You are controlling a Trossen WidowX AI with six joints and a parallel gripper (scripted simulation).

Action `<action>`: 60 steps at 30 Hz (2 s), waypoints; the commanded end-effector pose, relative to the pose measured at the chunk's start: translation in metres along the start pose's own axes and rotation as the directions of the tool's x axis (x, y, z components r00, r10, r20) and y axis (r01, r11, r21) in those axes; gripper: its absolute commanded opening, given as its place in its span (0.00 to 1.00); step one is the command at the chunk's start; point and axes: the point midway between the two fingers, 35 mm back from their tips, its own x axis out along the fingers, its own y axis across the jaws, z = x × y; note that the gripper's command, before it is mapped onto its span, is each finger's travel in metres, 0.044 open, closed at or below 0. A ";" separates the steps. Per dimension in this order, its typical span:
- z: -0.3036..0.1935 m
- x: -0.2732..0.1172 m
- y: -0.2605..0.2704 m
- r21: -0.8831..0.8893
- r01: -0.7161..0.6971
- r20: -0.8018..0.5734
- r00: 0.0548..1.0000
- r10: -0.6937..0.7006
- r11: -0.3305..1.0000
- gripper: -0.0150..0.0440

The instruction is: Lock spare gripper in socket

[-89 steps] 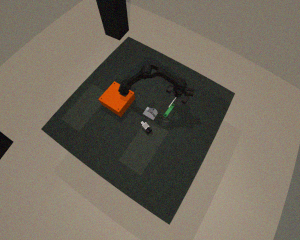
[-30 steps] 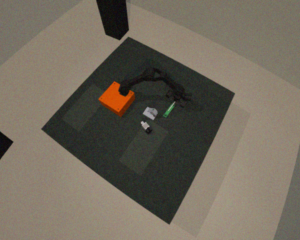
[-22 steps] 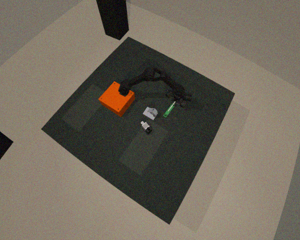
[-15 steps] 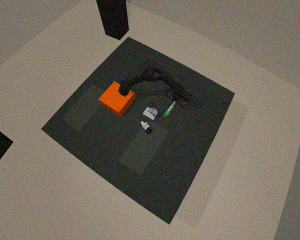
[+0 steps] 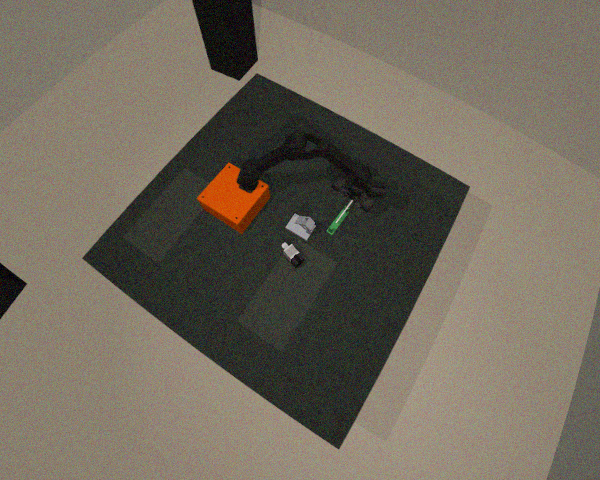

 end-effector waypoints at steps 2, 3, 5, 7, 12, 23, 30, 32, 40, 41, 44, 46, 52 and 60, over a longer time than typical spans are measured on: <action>0.003 -0.013 0.001 0.000 -0.001 0.000 1.000 0.001 1.000 0.59; 0.003 -0.015 0.001 0.001 -0.002 -0.001 1.000 0.002 1.000 0.59; 0.004 -0.019 0.002 0.003 -0.006 -0.003 1.000 0.006 1.000 0.59; 0.005 -0.023 0.003 0.004 -0.009 -0.005 1.000 0.009 1.000 0.59; 0.007 -0.034 0.005 0.008 -0.017 -0.009 1.000 0.017 1.000 0.59; -0.006 -0.052 0.002 0.003 0.005 -0.044 0.999 -0.005 1.000 0.68; -0.038 -0.101 -0.001 -0.018 0.066 -0.126 0.990 -0.068 0.998 0.56; -0.038 -0.101 -0.001 -0.018 0.066 -0.126 0.990 -0.068 0.998 0.56; -0.046 -0.066 -0.005 -0.018 0.066 -0.126 0.990 -0.068 0.998 0.56; -0.049 -0.055 -0.005 -0.018 0.066 -0.126 0.990 -0.068 0.998 0.56; -0.055 -0.034 -0.005 -0.018 0.066 -0.126 0.990 -0.068 0.998 0.56; -0.055 -0.033 -0.005 -0.018 0.066 -0.126 0.990 -0.068 0.998 0.56; -0.057 -0.027 -0.006 -0.018 0.066 -0.126 0.990 -0.068 0.998 0.56; -0.060 -0.014 -0.008 -0.018 0.066 -0.126 0.990 -0.068 0.998 0.56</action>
